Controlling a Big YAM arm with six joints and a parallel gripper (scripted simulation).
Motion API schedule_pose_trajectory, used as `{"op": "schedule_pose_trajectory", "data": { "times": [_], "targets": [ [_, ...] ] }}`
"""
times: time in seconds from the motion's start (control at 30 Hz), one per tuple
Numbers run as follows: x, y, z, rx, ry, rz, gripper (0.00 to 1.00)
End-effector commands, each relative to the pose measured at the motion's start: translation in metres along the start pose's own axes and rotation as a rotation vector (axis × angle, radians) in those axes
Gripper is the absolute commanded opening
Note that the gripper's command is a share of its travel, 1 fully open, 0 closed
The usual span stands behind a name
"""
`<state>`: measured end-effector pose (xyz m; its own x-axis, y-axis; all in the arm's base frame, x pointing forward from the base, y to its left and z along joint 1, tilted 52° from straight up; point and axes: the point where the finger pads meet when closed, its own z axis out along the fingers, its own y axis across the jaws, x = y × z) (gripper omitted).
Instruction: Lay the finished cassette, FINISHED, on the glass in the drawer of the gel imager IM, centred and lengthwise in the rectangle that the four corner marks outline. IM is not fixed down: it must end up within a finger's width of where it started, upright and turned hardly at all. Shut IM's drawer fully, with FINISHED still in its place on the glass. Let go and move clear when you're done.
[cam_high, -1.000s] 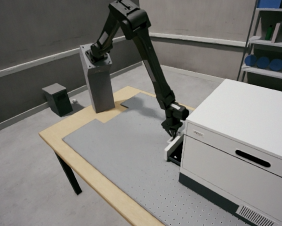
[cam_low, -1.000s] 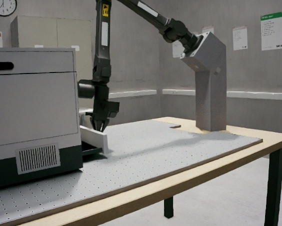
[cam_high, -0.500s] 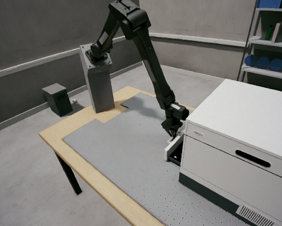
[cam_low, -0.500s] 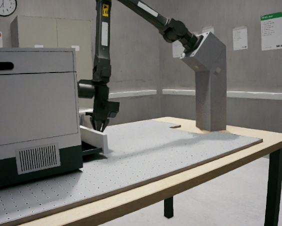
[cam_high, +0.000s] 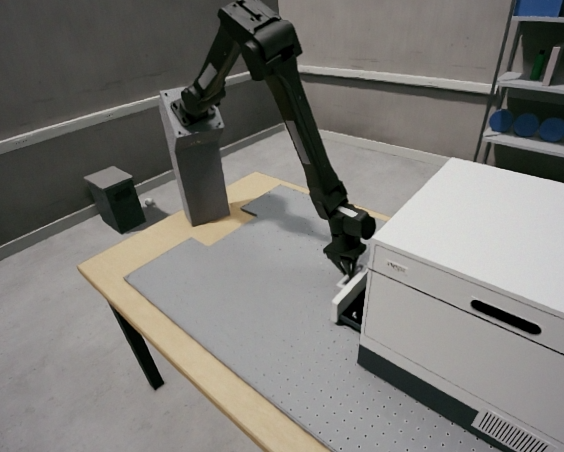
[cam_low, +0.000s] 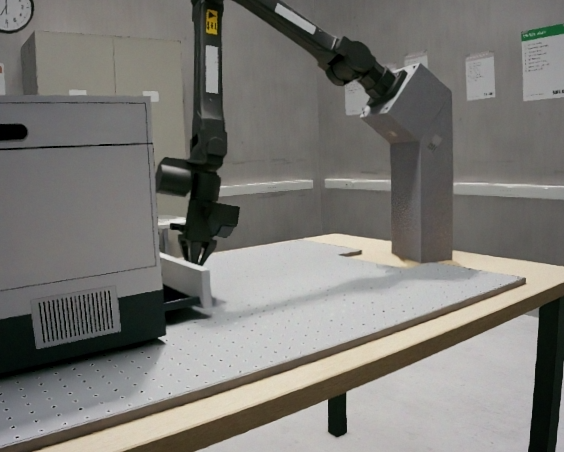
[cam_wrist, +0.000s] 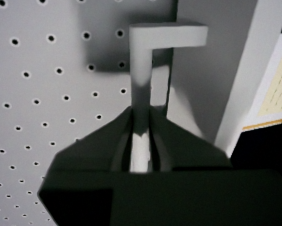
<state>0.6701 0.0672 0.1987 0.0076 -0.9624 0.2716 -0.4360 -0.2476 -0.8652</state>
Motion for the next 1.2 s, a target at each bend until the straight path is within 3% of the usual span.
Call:
{"op": "schedule_pose_trajectory", "data": {
  "times": [0.0,0.47,0.53,1.17],
  "targets": [
    [-0.006,-0.018,0.007,0.027,-0.010,-0.012,0.07],
    [-0.007,-0.038,0.011,0.040,-0.009,-0.006,0.07],
    [-0.009,-0.036,0.011,0.020,-0.013,-0.011,0.07],
    [-0.005,-0.058,0.015,0.046,-0.005,0.002,0.07]
  ]
}}
